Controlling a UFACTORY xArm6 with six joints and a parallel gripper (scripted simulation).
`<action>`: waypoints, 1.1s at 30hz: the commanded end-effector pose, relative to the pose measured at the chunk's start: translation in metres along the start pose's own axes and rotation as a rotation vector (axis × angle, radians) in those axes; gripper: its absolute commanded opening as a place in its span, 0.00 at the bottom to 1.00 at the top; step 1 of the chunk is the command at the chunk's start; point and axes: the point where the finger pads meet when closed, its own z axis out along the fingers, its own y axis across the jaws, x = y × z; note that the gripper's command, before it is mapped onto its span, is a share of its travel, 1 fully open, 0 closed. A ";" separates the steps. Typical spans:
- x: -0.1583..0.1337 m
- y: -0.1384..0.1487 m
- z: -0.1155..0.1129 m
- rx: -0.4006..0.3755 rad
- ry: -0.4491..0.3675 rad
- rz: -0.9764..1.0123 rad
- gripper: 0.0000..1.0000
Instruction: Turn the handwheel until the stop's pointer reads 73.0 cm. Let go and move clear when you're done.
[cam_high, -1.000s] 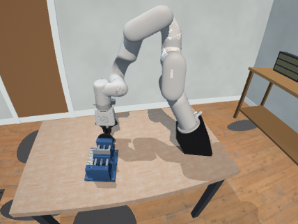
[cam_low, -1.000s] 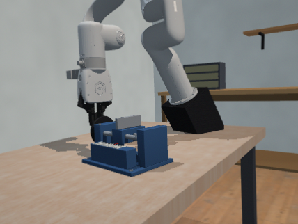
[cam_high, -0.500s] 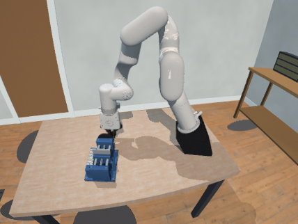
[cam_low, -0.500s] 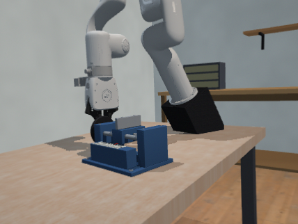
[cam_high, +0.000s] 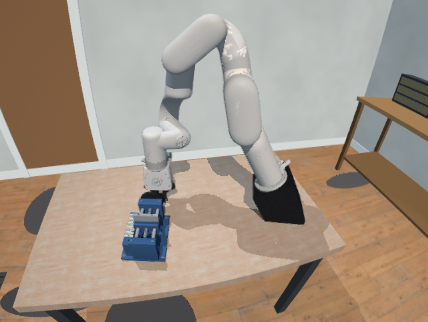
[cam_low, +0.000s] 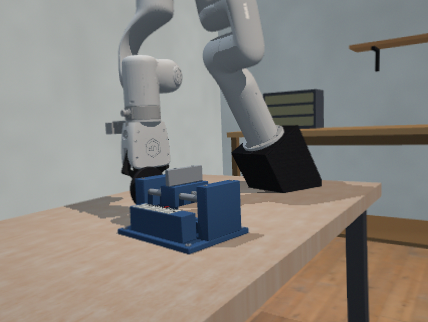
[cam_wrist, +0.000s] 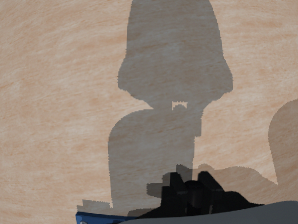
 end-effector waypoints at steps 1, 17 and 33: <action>0.000 -0.003 0.004 0.003 0.003 0.000 0.06; 0.000 -0.035 0.014 0.003 0.003 0.000 0.06; 0.000 -0.055 -0.003 0.003 0.003 0.000 0.06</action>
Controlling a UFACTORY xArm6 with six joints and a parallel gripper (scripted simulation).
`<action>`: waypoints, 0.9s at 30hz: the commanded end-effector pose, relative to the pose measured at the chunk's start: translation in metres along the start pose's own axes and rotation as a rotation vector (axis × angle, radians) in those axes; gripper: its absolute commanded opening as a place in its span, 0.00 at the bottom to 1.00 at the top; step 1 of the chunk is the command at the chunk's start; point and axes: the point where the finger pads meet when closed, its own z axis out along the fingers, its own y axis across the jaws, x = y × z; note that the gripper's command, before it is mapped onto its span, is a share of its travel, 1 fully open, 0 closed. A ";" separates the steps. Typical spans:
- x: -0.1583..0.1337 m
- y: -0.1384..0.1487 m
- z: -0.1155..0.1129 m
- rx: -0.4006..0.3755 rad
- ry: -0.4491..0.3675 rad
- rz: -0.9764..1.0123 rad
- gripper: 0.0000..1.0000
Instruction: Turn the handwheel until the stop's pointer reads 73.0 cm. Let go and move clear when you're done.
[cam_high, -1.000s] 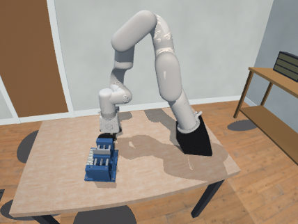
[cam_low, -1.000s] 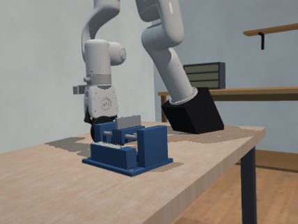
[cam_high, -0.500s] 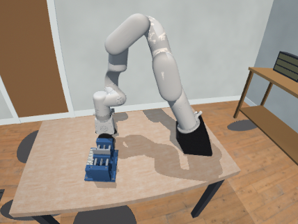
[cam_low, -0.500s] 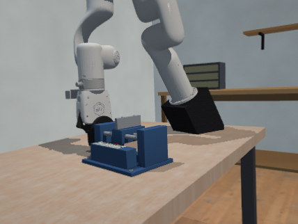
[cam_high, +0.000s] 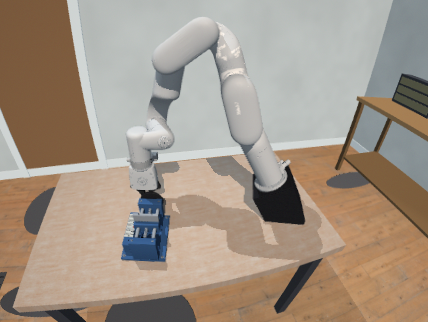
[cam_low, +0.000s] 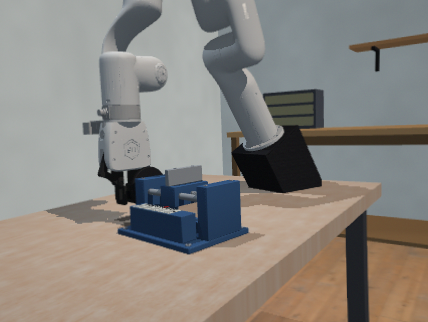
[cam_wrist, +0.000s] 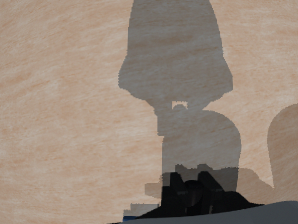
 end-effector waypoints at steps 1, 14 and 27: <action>0.000 -0.002 -0.004 -0.003 -0.002 -0.001 0.06; 0.000 0.003 -0.033 -0.003 -0.002 -0.001 0.06; 0.000 0.027 -0.045 -0.003 -0.002 -0.001 0.06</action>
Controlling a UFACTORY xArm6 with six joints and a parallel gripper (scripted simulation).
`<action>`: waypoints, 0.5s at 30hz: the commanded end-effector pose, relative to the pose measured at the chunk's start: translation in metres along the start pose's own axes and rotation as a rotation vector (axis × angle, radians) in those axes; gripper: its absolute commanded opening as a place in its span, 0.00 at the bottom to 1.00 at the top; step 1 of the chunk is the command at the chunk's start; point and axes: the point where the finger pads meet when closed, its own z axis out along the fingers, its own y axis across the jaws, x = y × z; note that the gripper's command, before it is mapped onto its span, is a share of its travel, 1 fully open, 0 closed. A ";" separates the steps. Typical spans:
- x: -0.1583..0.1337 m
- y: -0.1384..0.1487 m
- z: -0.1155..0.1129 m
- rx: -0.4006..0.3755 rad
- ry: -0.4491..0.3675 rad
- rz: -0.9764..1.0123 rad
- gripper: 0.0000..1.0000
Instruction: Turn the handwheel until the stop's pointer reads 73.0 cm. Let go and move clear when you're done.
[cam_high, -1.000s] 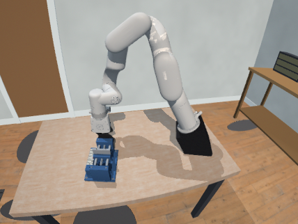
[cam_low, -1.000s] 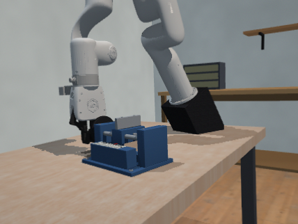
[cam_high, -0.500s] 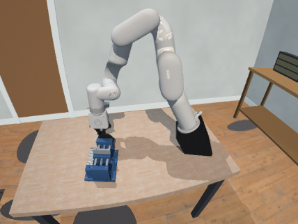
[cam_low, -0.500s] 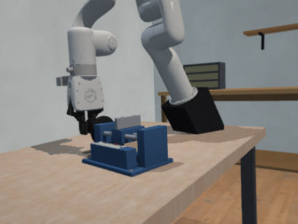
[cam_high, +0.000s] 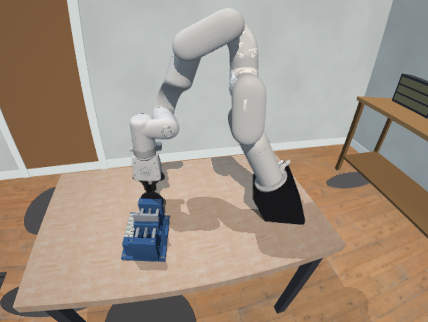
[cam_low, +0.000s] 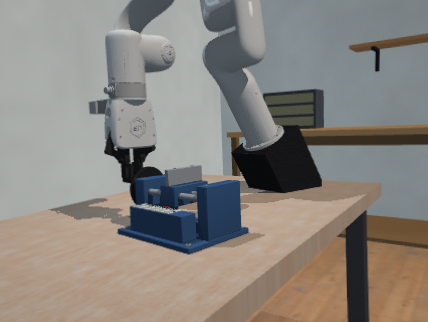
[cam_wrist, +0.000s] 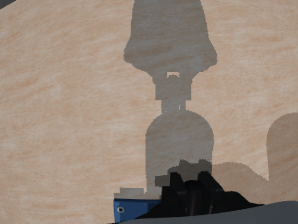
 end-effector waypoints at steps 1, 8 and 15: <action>0.000 0.012 -0.002 -0.002 0.000 0.000 0.06; 0.000 0.026 0.004 -0.002 0.000 0.000 0.06; 0.000 0.037 0.017 -0.002 0.000 0.000 0.06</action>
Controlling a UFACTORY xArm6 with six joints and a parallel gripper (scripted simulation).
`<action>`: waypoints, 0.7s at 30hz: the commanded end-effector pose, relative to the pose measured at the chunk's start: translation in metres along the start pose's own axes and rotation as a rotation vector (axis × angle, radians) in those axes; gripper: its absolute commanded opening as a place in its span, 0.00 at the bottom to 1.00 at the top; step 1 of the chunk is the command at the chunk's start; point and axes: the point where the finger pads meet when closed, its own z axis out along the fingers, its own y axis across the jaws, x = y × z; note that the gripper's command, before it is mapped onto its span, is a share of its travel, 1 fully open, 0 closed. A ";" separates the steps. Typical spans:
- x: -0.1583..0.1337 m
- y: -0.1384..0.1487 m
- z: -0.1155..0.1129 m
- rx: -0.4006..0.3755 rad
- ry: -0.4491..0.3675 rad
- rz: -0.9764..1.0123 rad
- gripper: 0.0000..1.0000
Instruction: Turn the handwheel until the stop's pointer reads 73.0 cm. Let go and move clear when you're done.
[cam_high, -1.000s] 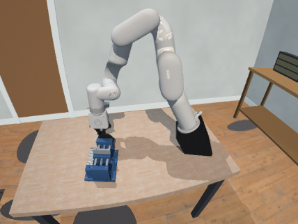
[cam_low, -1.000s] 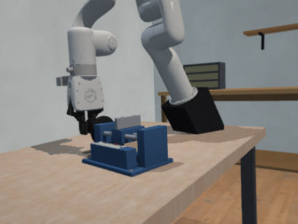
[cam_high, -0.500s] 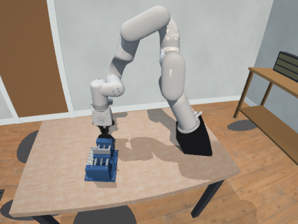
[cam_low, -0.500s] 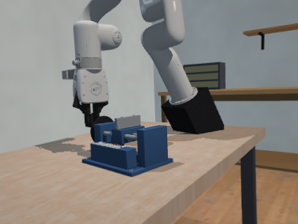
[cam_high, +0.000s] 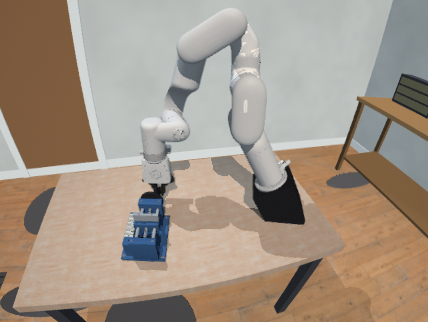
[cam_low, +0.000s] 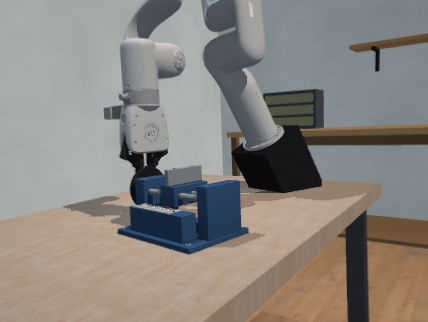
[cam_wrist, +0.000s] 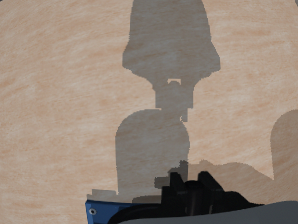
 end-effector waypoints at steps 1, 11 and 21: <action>0.000 0.004 0.007 0.002 0.002 0.000 0.06; 0.000 0.005 0.020 0.002 0.002 0.000 0.06; 0.000 0.001 0.033 0.002 0.002 0.000 0.06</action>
